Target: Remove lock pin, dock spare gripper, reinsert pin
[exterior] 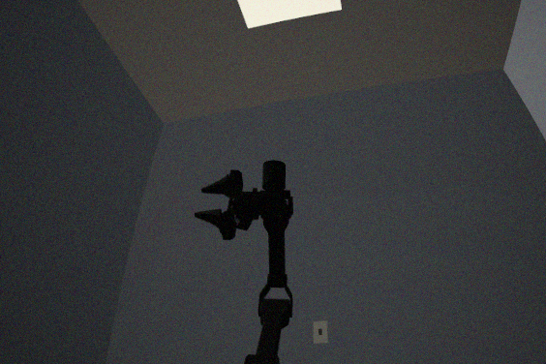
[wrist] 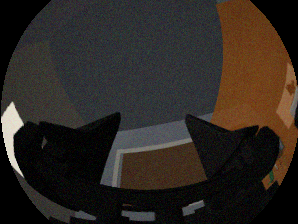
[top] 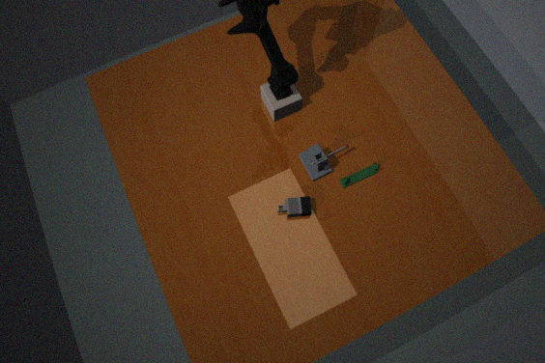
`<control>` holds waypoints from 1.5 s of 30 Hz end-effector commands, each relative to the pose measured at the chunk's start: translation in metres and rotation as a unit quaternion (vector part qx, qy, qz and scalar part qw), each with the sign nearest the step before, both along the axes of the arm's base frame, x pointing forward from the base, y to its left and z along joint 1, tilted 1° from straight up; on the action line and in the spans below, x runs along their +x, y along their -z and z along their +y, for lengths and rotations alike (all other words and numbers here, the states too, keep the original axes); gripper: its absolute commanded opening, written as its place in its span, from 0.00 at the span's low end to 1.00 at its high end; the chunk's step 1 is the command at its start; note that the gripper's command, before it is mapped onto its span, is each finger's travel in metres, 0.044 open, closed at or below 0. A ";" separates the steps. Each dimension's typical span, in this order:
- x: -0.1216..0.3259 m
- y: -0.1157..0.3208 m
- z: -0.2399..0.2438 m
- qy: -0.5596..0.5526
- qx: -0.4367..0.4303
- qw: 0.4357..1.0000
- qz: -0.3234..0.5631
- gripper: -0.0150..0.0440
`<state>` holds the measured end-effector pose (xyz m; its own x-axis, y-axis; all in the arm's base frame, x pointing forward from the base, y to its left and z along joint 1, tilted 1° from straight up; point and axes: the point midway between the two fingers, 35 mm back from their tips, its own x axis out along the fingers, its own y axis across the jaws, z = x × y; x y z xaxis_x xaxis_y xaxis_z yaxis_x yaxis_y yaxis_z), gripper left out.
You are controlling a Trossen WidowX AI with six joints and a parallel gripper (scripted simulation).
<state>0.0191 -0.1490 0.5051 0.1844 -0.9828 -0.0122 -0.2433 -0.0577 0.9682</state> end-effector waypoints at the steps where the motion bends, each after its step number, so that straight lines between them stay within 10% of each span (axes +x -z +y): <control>1: 0.003 0.000 0.000 -0.004 -0.001 1.000 0.010 0.89; 10: 0.133 0.045 0.034 -0.190 -0.090 0.866 0.454 0.76; 23: 0.250 0.155 0.102 -0.390 -0.281 0.375 0.793 0.76; 33: 0.286 0.254 0.157 -0.472 -0.431 -0.069 0.766 0.76; 45: 0.275 0.364 0.222 -0.481 -0.590 -0.474 0.442 0.76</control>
